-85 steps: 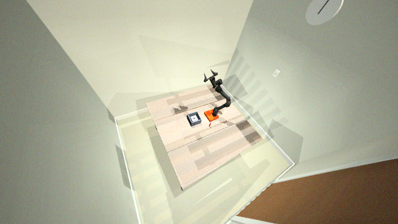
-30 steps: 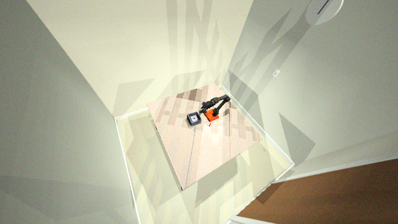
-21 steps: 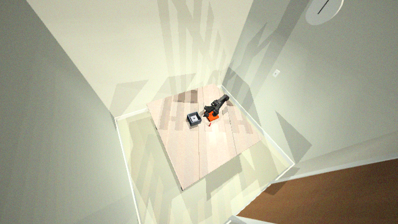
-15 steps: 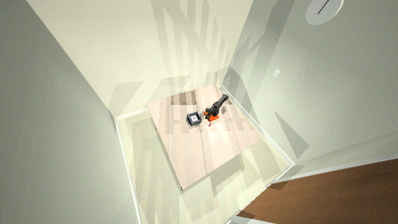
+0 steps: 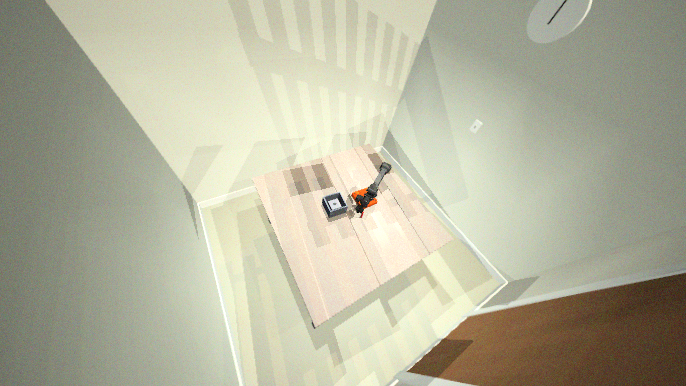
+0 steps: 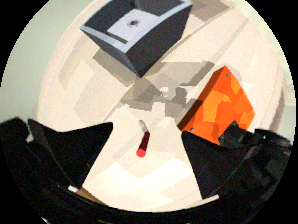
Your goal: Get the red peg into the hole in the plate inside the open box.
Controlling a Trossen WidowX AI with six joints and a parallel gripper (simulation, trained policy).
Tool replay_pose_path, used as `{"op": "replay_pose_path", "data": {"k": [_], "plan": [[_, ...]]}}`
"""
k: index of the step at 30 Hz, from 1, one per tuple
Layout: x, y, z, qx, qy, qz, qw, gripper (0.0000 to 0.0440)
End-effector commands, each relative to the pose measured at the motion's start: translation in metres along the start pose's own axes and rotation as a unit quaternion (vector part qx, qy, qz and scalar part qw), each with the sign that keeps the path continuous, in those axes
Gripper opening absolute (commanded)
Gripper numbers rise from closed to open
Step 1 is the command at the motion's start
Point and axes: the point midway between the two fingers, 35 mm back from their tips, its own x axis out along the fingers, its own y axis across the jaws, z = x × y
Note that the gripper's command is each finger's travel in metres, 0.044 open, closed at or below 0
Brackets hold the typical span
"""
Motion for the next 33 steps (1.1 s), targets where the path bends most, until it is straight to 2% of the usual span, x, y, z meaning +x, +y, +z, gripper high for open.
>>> {"op": "replay_pose_path", "data": {"k": [1, 9, 12, 28, 33], "plan": [[0.016, -0.002, -0.008, 0.008, 0.009, -0.004, 1.000, 0.0440], [0.049, 0.000, -0.023, 0.026, 0.028, 0.016, 0.999, 0.0437], [0.056, 0.000, -0.027, 0.034, 0.034, 0.021, 0.999, 0.0418], [0.062, -0.001, -0.036, 0.046, 0.090, 0.008, 0.995, 0.0027], [0.048, 0.013, -0.026, 0.030, 0.071, 0.032, 0.997, 0.0017]]}}
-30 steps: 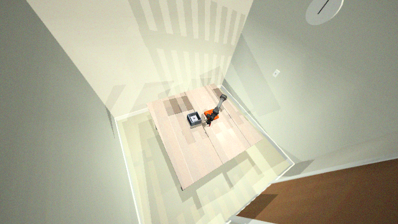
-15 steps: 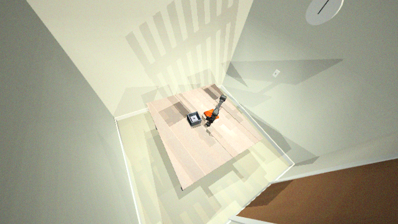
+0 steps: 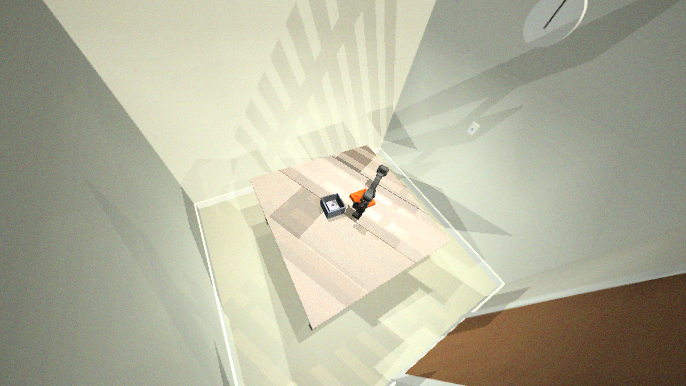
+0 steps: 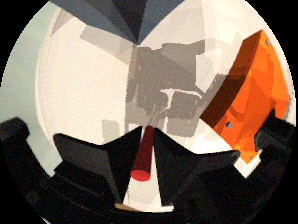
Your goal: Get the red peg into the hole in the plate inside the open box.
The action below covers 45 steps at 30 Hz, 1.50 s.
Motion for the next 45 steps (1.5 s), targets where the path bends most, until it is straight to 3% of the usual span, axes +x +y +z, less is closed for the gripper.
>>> {"op": "replay_pose_path", "data": {"k": [1, 20, 45], "plan": [[-0.011, 0.010, 0.004, -0.014, -0.012, 0.016, 1.000, 0.0017], [-0.085, 0.056, 0.061, -0.037, -0.094, 0.058, 0.993, 0.0000], [-0.098, 0.068, 0.170, 0.040, -0.150, 0.051, 0.987, 0.0000]]}}
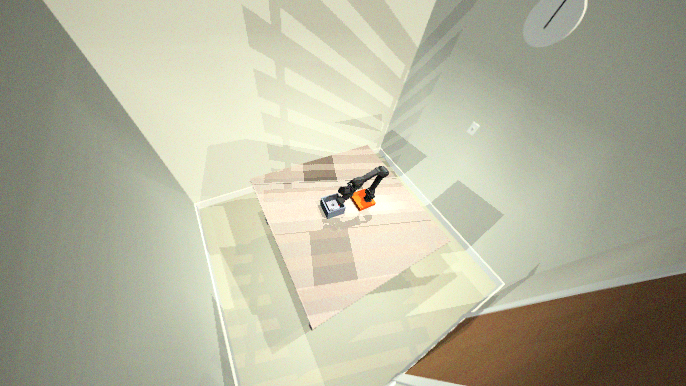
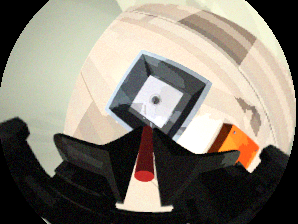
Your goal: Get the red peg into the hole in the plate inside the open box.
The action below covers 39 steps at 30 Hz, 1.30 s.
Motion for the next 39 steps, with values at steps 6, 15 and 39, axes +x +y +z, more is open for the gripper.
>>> {"op": "replay_pose_path", "data": {"k": [6, 15, 39], "plan": [[0.017, 0.000, 0.024, 0.017, -0.003, -0.012, 1.000, 0.0002], [0.038, -0.003, 0.040, 0.031, 0.009, -0.028, 0.999, 0.0012], [0.086, 0.004, 0.067, 0.001, 0.030, -0.066, 0.997, 0.0290]]}}
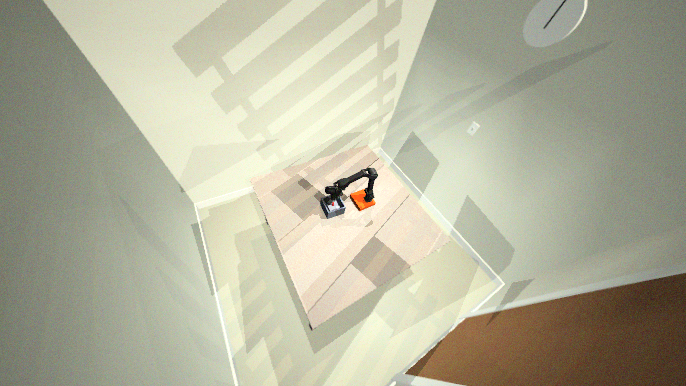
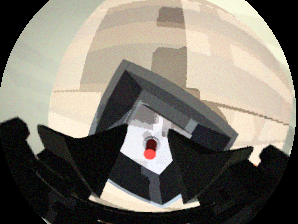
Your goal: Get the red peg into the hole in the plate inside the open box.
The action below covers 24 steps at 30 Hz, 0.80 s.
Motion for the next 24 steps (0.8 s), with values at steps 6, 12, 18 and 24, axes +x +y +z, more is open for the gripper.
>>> {"op": "replay_pose_path", "data": {"k": [6, 12, 18, 24], "plan": [[0.005, 0.013, 0.021, -0.008, -0.007, 0.002, 1.000, 0.0435], [0.000, 0.023, 0.043, -0.002, -0.031, 0.021, 0.999, 0.0440], [-0.005, 0.031, 0.064, 0.004, -0.056, 0.035, 0.998, 0.0440], [-0.008, 0.035, 0.076, 0.008, -0.070, 0.045, 0.996, 0.0440]]}}
